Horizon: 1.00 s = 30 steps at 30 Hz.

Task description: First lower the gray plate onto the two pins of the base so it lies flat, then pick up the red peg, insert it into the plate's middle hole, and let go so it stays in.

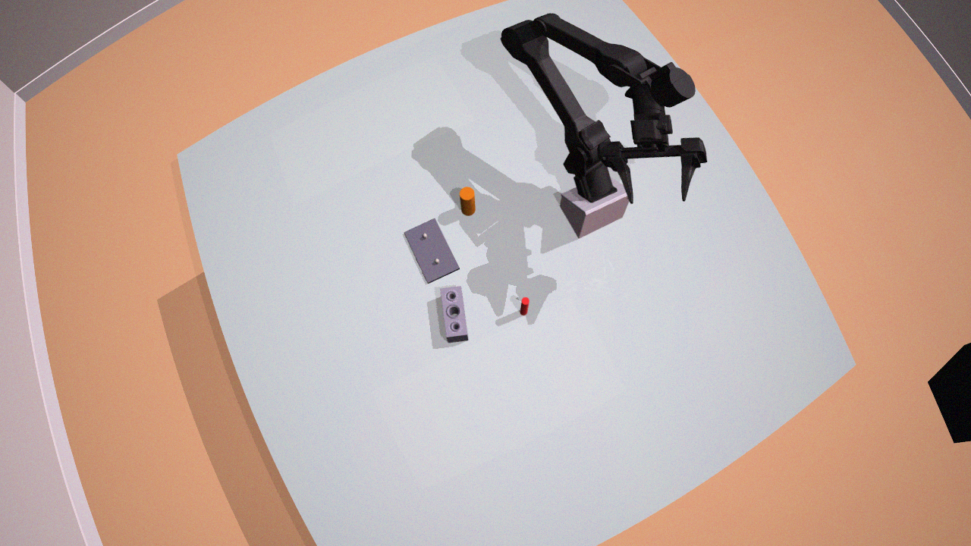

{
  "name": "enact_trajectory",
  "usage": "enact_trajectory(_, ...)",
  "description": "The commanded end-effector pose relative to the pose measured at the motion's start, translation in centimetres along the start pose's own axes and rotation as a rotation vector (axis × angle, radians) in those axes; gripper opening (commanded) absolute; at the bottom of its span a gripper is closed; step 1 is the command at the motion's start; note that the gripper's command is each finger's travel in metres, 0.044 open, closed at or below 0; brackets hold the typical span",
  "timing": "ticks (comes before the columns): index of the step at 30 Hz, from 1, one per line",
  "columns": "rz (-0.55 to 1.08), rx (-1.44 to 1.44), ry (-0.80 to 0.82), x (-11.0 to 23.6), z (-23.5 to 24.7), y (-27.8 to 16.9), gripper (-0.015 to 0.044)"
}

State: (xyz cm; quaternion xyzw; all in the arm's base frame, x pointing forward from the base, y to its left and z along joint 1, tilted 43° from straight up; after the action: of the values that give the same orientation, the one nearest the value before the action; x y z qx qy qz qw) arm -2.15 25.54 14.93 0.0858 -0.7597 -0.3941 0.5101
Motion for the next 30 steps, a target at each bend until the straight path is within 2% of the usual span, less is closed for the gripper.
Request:
enact_trajectory(1, 0.114, 0.099, -0.148, -3.1, -2.4, 2.1, 0.0440)
enact_trajectory(6, 0.261, 0.178, -0.300, -7.0, -6.5, 4.1, 0.0440)
enact_trajectory(9, 0.349, 0.227, -0.340, -8.5, -8.3, 4.8, 0.0440)
enact_trajectory(17, 0.731, 0.317, -0.391, -14.2, -16.7, 4.1, 0.0440)
enact_trajectory(24, 1.080, 0.371, -0.272, -17.4, -25.9, 1.3, 0.0440)
enact_trajectory(30, 1.342, 0.448, -0.040, -18.5, -32.7, -2.8, 0.0440)
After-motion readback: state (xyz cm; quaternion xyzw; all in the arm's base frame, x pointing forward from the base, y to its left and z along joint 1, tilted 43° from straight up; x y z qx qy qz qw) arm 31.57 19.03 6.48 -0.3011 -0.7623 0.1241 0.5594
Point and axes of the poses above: the point midway between the two fingers, 35 mm back from their tips, its own x axis back along the fingers, its own z axis across the jaws, y = z × x, the point moved 4 cm from there along x, back along the fingers, and after that the axes turned 11 degrees about x, right-handed, at the moved point
